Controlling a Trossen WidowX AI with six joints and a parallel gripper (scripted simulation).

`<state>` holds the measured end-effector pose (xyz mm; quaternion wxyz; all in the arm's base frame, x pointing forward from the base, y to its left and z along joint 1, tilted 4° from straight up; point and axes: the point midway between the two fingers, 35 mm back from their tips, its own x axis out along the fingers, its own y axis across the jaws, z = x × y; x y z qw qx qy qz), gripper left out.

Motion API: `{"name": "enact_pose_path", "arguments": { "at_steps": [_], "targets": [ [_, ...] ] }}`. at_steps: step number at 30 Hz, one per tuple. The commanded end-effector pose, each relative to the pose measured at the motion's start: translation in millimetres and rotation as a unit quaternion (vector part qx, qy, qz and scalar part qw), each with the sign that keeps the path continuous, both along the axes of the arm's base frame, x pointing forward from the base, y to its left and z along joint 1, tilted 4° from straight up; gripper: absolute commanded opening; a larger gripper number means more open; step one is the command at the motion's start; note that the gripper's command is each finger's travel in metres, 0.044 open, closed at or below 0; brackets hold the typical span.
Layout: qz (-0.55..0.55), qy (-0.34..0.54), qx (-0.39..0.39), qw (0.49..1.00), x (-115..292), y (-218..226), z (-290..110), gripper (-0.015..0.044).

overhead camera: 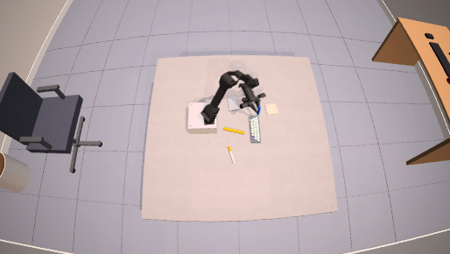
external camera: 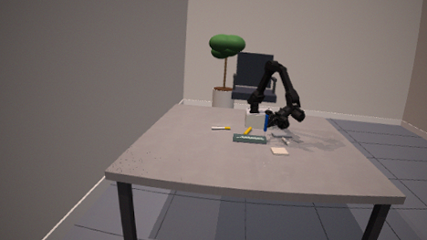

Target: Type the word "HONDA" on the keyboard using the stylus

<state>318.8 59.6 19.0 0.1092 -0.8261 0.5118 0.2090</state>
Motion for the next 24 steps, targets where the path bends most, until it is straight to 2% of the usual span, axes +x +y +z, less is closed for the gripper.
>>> {"name": "enact_pose_path", "arguments": {
  "at_steps": [1,4,24],
  "targets": [
    [0.0,0.0,0.0,1.0,0.2,0.1,-0.5,0.0051],
    [0.0,0.0,0.0,1.0,-0.5,-1.5,-0.2,0.0],
    [0.0,0.0,-0.002,1.0,-34.4,-59.4,8.1,0.0]
  ]
}}
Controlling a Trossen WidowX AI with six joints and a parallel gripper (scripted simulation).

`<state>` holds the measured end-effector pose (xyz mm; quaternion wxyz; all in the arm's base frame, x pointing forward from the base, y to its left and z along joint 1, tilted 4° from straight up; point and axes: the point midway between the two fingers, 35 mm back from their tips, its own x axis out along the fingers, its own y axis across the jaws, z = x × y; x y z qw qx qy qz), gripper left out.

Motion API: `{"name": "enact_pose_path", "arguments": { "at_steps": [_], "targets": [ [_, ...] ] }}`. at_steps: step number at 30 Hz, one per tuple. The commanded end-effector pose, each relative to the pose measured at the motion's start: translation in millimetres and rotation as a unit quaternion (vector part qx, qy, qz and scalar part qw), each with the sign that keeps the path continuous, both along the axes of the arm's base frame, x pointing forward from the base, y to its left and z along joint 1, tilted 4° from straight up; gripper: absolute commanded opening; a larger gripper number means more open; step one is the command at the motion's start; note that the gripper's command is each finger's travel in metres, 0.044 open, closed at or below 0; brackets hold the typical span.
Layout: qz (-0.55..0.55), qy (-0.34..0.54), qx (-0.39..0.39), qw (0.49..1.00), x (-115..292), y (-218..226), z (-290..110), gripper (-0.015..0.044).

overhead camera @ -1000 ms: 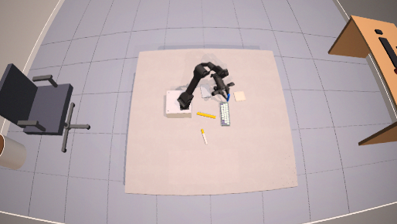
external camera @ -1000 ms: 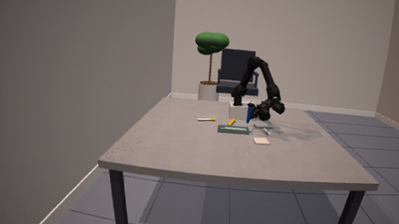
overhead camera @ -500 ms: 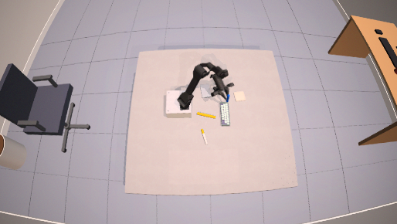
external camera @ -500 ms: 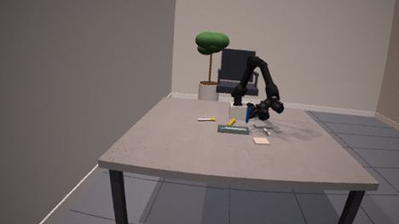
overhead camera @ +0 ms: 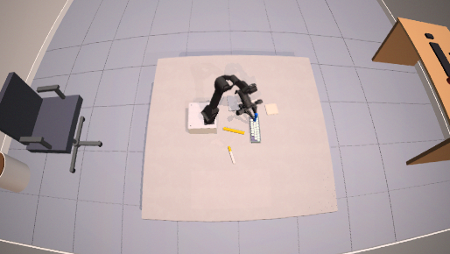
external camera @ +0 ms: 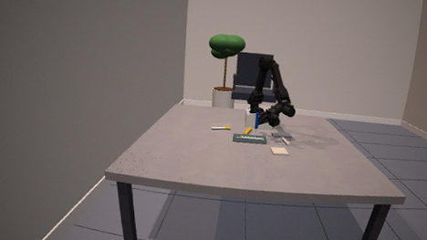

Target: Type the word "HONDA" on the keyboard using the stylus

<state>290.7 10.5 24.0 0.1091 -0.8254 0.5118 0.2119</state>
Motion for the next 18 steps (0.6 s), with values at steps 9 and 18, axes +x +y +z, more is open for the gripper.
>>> {"name": "enact_pose_path", "arguments": {
  "at_steps": [9,18],
  "targets": [
    [0.0,-0.003,-0.005,1.0,-12.0,-18.0,-3.2,0.0],
    [0.0,-0.003,-0.005,1.0,-12.8,-19.2,-16.8,0.0026]
  ]
}}
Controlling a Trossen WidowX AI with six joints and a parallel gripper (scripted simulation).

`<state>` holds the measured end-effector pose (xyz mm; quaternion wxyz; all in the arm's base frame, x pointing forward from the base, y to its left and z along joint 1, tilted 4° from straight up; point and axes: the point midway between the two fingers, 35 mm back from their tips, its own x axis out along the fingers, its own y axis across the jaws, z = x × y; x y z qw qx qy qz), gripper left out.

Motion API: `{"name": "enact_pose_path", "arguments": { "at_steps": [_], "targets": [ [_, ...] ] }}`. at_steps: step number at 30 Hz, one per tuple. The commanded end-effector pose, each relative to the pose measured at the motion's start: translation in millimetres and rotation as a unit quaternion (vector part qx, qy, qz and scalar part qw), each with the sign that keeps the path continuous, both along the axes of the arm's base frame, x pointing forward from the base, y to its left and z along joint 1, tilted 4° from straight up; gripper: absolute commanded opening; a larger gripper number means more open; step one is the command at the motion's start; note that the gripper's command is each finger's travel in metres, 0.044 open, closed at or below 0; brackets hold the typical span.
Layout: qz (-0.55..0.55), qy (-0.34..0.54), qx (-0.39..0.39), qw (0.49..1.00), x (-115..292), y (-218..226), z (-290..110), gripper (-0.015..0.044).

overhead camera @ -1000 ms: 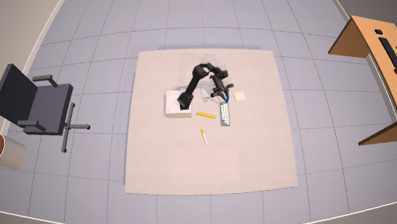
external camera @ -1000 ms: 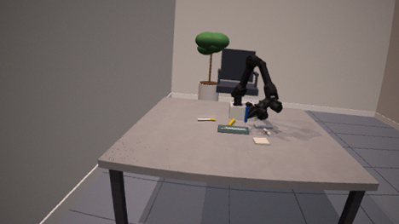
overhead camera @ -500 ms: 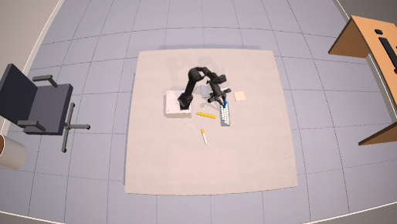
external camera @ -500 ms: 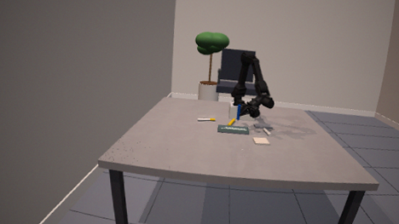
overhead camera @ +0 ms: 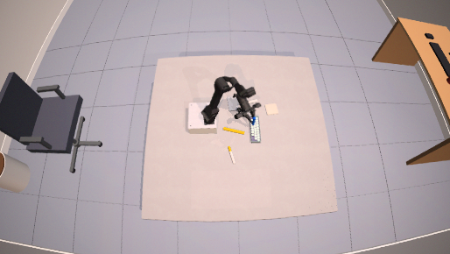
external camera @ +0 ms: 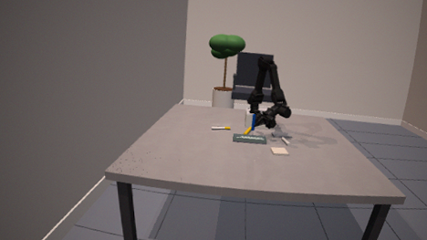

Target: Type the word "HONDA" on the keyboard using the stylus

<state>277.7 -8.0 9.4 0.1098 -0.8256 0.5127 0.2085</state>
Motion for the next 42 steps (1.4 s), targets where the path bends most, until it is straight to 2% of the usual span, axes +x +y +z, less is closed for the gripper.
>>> {"name": "enact_pose_path", "arguments": {
  "at_steps": [1,2,3,42],
  "targets": [
    [0.001,0.0,-0.003,1.0,0.2,-0.8,-3.0,0.0053],
    [0.001,0.0,-0.003,1.0,0.2,-0.8,-3.3,0.0079],
    [0.001,0.0,-0.003,1.0,0.3,-0.9,-3.7,0.0081],
    [0.001,0.0,-0.003,1.0,0.1,-2.2,-22.5,0.0081]
  ]
}}
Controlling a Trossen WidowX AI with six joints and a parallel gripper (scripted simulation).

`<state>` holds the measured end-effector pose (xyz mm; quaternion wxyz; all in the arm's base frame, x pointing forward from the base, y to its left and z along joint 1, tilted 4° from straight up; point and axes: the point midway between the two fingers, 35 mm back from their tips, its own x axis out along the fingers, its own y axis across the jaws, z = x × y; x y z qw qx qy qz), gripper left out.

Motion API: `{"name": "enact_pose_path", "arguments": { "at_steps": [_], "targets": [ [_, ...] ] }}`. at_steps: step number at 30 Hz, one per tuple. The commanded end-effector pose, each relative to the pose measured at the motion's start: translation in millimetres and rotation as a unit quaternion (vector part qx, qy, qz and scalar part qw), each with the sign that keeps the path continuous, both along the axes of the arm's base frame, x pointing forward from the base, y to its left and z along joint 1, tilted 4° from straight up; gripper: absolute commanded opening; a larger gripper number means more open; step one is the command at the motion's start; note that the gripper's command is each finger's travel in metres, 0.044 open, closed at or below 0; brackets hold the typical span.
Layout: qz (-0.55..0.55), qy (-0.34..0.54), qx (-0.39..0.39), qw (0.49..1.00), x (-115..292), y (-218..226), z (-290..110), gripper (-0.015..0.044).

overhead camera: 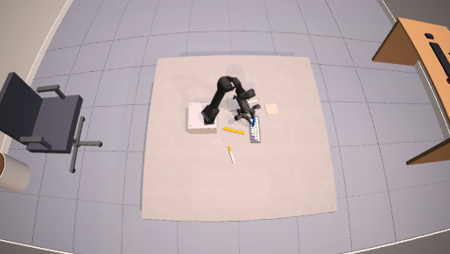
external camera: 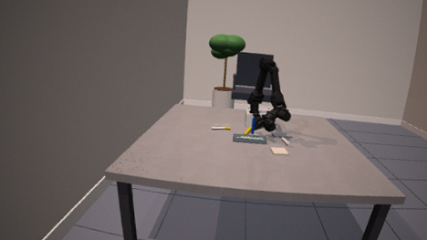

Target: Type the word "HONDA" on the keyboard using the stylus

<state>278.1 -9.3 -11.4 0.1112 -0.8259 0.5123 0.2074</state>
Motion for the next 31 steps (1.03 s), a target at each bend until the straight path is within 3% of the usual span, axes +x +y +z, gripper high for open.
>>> {"name": "enact_pose_path", "arguments": {
  "at_steps": [1,11,21,31],
  "targets": [
    [0.001,0.002,-0.004,1.0,-0.3,-0.8,-2.1,0.0081],
    [0.001,0.002,-0.004,1.0,-0.1,-0.5,1.2,0.0081],
    [0.001,0.002,-0.004,1.0,0.3,1.8,35.7,0.0081],
    [0.001,0.005,-0.004,1.0,0.1,1.7,33.3,0.0081]
  ]
}}
